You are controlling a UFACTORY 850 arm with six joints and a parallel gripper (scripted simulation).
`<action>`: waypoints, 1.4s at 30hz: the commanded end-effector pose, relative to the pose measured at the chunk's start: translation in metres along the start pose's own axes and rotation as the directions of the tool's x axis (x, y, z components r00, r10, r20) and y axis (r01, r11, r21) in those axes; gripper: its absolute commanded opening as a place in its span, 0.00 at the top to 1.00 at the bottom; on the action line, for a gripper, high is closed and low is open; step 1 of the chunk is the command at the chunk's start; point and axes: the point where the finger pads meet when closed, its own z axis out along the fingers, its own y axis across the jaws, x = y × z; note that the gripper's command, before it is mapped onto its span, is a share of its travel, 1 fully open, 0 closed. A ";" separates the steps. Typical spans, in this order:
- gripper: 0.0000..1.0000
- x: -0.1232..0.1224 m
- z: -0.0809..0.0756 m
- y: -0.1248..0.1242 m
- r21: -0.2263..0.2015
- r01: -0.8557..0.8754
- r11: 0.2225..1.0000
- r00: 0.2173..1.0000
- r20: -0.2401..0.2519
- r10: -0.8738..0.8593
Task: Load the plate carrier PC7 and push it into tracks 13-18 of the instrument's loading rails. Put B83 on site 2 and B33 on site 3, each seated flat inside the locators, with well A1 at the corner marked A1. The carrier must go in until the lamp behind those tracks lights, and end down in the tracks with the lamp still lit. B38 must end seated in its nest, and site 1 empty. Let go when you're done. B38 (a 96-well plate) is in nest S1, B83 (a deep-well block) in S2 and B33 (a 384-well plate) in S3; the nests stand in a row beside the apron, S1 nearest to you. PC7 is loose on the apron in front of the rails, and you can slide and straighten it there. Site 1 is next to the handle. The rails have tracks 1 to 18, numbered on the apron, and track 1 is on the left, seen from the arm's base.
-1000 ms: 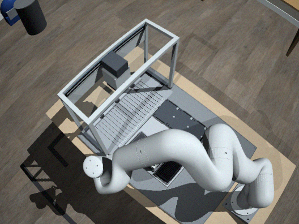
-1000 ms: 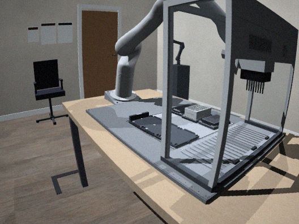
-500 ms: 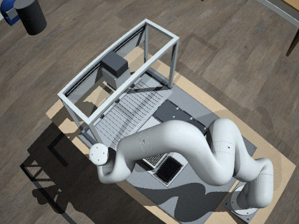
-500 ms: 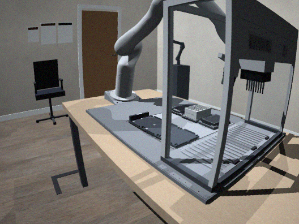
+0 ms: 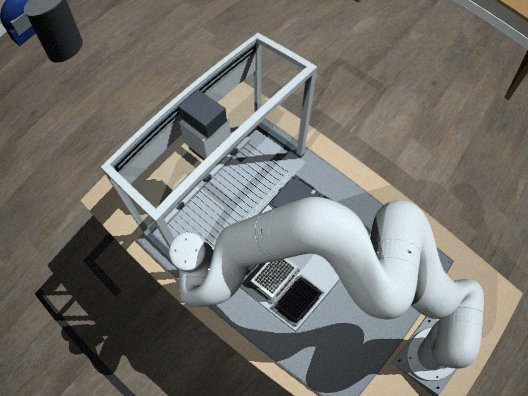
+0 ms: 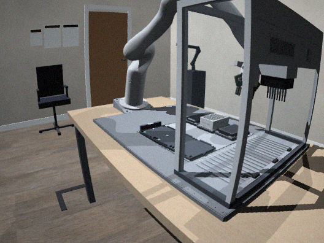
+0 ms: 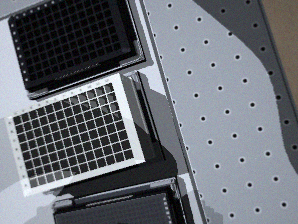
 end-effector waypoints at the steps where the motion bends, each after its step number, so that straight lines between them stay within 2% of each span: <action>1: 0.00 -0.006 0.004 -0.008 -0.032 -0.166 0.986 0.986 -0.006 0.166; 10: 0.00 -0.018 0.014 -0.024 -0.065 -0.405 0.912 0.914 -0.040 0.404; 13: 0.00 -0.018 0.014 -0.024 -0.065 -0.405 0.912 0.914 -0.039 0.404; 22: 0.00 -0.030 0.023 -0.042 -0.086 -0.622 0.778 0.783 -0.082 0.617; 26: 0.00 -0.035 0.027 -0.051 -0.090 -0.717 0.692 0.697 -0.106 0.709; 30: 0.00 -0.038 0.029 -0.055 -0.091 -0.739 0.667 0.673 -0.112 0.731; 36: 0.00 -0.047 0.035 -0.070 -0.089 -0.857 0.507 0.515 -0.149 0.844; 38: 0.00 -0.047 0.035 -0.070 -0.088 -0.870 0.485 0.492 -0.154 0.857; 42: 0.00 -0.053 0.039 -0.080 -0.082 -0.926 0.368 0.376 -0.177 0.909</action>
